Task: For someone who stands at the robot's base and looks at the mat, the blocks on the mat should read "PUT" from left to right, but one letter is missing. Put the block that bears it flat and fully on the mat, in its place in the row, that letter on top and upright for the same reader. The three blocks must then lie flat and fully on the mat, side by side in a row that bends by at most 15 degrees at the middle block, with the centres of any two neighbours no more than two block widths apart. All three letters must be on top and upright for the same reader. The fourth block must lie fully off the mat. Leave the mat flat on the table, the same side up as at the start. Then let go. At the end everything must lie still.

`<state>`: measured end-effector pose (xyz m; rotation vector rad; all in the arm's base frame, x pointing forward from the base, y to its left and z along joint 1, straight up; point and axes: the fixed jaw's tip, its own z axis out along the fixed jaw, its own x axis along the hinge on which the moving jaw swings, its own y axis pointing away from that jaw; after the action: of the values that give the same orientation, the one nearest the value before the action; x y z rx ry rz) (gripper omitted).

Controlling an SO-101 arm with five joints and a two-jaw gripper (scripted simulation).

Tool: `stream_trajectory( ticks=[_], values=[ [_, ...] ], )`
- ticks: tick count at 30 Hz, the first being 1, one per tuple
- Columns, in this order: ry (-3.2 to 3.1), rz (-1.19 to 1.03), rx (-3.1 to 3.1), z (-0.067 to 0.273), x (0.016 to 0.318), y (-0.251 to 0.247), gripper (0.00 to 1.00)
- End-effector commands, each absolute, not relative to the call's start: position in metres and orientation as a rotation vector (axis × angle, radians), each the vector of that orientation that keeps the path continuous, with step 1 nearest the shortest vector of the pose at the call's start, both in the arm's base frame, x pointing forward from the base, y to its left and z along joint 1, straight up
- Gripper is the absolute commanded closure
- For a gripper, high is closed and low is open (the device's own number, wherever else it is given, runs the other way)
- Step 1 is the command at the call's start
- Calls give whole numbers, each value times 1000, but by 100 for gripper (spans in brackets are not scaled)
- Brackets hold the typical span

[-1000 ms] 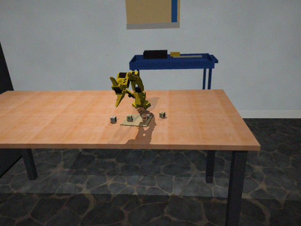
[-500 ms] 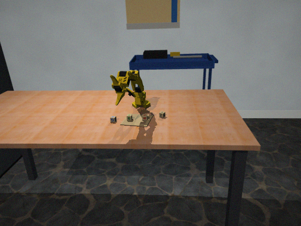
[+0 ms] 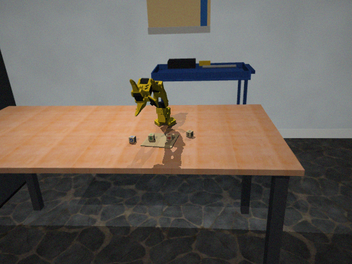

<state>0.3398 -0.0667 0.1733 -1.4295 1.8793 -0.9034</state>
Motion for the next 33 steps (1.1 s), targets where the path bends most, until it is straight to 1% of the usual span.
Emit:
stream_trajectory(
  ticks=[1,8,16,25,33],
  values=[
    [1797,-980,-1366,204,335,-66,0],
    [1791,-986,-1362,207,334,-66,0],
    [1727,-1042,-1313,232,326,-64,0],
    [1713,-1054,-1302,237,324,-64,0],
    [1648,-1108,-1253,262,314,-62,0]
  ],
)
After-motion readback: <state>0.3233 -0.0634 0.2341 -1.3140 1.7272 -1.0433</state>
